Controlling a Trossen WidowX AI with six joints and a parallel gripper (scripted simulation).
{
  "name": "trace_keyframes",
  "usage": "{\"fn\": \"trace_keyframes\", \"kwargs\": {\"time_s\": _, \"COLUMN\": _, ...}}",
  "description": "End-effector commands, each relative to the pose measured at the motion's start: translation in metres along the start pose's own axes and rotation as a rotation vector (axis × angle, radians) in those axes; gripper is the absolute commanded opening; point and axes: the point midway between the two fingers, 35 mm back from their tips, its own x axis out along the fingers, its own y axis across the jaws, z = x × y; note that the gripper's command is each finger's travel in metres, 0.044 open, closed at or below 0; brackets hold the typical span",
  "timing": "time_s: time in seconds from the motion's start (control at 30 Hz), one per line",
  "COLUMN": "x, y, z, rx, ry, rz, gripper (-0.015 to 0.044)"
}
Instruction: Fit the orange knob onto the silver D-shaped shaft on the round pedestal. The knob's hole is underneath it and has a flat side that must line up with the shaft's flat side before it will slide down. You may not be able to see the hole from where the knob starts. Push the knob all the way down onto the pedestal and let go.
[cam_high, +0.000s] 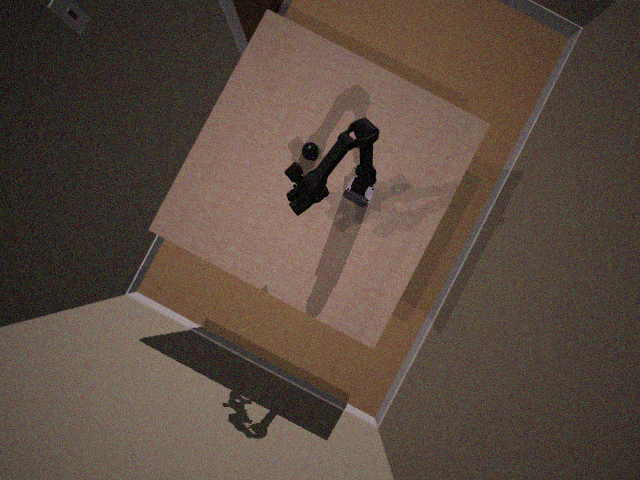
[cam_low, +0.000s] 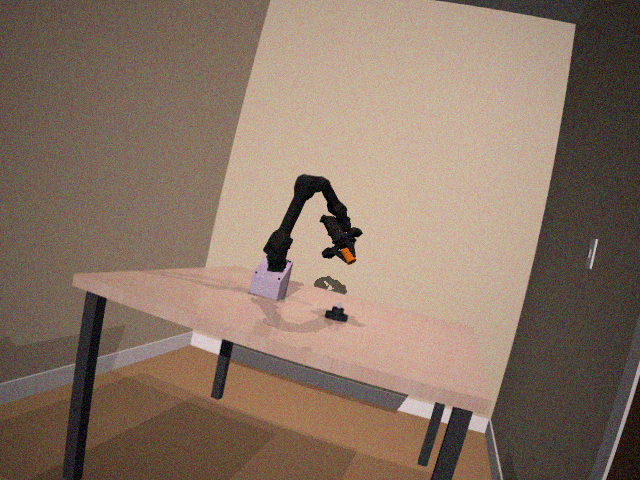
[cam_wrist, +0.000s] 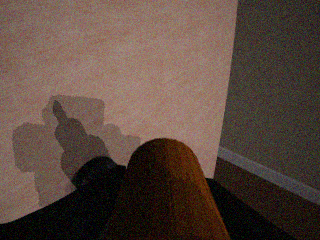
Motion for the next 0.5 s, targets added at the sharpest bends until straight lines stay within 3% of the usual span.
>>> {"fn": "trace_keyframes", "kwargs": {"time_s": 0.0, "x": 0.004, "y": -0.001, "z": 0.001, "rx": 0.013, "ry": -0.01, "rz": 0.081, "gripper": 0.0}}
{"fn": "trace_keyframes", "kwargs": {"time_s": 0.47, "x": 0.031, "y": 0.012, "z": 0.001, "rx": 0.013, "ry": -0.011, "rz": 0.442, "gripper": 0.0}}
